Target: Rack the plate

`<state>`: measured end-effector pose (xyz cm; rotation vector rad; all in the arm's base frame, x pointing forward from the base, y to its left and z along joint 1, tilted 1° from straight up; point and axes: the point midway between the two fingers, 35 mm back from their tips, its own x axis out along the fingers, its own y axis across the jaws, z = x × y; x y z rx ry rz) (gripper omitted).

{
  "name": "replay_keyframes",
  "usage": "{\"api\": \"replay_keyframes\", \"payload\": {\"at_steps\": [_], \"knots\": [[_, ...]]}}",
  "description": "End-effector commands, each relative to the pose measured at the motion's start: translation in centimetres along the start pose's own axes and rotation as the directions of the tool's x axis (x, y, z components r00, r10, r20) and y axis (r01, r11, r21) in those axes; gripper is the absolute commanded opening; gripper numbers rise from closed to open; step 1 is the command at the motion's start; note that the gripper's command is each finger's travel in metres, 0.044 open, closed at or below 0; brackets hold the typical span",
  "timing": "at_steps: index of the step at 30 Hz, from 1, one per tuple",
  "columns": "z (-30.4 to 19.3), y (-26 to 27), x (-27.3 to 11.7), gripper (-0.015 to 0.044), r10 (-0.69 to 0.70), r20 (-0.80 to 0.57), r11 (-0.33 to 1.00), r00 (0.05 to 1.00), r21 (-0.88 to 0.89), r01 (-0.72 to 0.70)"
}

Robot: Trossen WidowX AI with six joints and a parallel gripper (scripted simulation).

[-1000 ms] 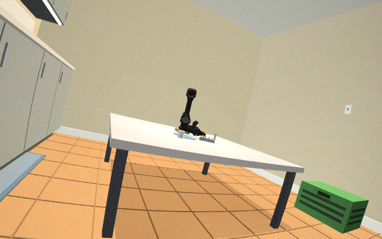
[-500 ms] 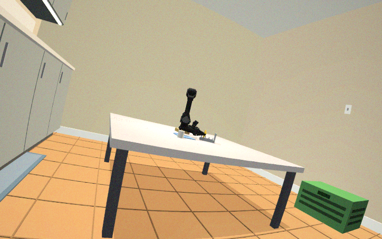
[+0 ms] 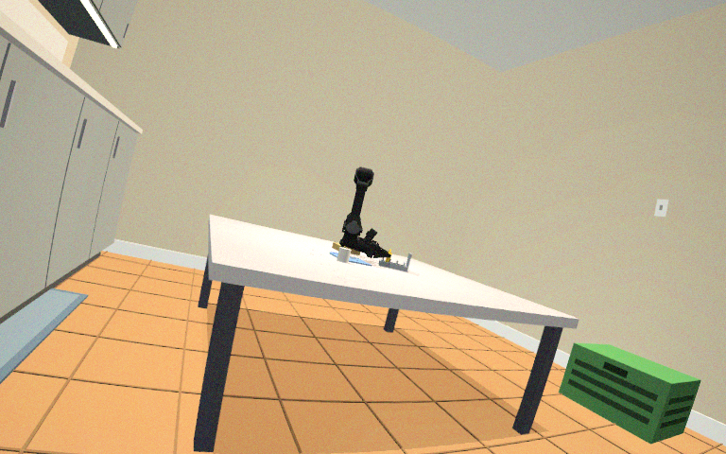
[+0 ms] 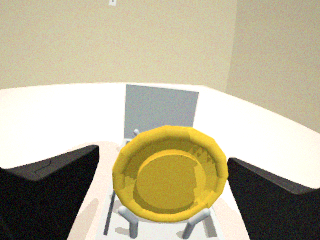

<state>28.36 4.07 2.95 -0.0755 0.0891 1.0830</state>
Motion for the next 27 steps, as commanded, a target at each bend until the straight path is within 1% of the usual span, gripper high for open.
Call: {"api": "replay_keyframes", "payload": {"at_steps": [1, 9, 11, 19, 27], "knots": [[1.4, -0.5, -0.1, 0.0400, 0.002, 0.002, 1.000, 1.000, -0.007, -0.002], [10.1, -0.9, -0.9, 0.0400, 0.013, 0.009, 1.000, 1.000, -0.015, -0.013], [11.6, -1.0, -1.1, 0.0400, 0.015, 0.010, 1.000, 1.000, -0.017, -0.015], [11.8, -1.2, -1.0, 0.0400, 0.007, -0.005, 1.000, 1.000, -0.002, -0.007], [12.0, -3.3, -1.1, 0.0400, -0.075, -0.196, 0.982, 0.978, 0.154, 0.106]]}}
